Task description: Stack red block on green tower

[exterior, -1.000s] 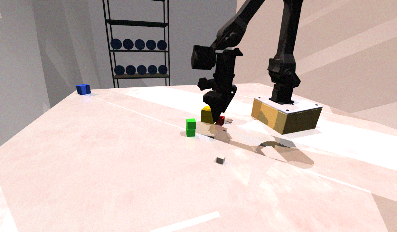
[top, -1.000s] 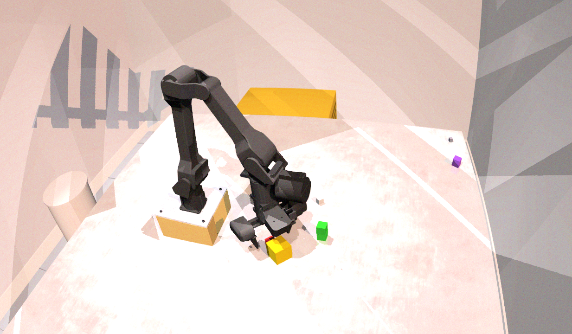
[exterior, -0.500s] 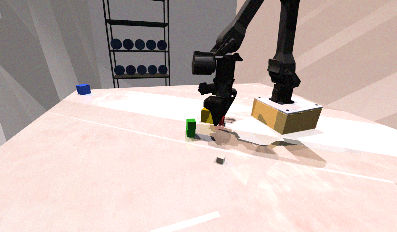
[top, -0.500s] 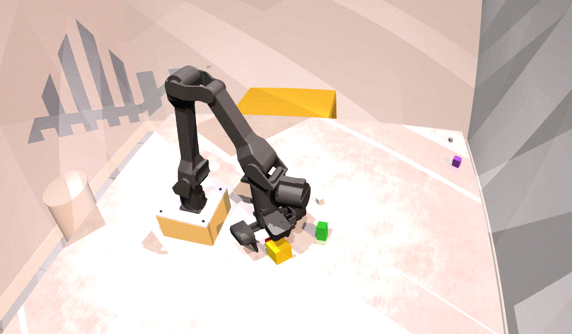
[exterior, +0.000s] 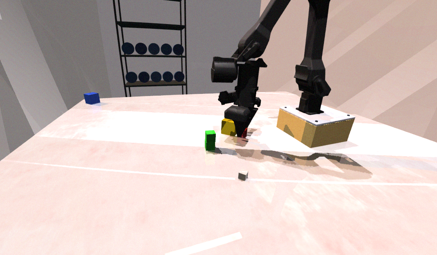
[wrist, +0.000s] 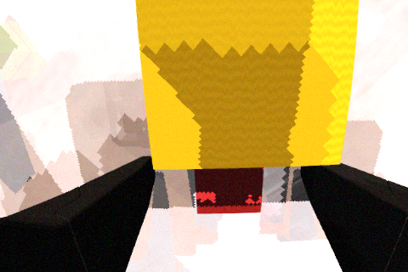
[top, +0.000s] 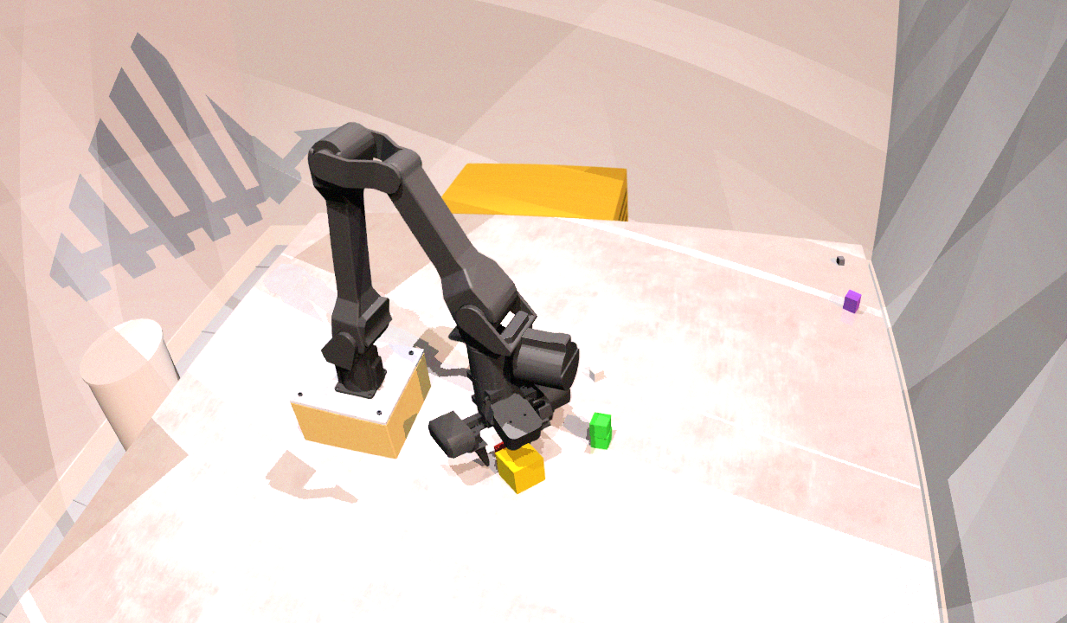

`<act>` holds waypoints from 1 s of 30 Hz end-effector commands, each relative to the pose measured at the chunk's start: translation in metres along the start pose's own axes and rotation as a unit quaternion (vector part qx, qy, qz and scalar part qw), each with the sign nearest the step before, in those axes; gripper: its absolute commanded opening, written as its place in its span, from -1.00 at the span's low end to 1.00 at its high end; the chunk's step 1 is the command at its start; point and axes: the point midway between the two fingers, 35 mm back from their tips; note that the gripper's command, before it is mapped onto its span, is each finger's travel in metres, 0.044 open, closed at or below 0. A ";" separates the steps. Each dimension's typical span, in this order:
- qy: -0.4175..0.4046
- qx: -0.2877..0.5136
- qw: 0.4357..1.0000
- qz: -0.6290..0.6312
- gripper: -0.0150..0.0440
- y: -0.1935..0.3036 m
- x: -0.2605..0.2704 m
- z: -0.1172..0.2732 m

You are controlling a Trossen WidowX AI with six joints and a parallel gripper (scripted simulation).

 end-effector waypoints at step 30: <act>-0.001 0.002 1.000 0.002 -0.49 -0.001 0.001 0.070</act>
Point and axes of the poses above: the point midway between the two fingers, 35 mm back from their tips, its own z axis back along the fingers, its own x axis across the jaws, y = z × x, and after that the axes turned 6 degrees about -z, right-handed
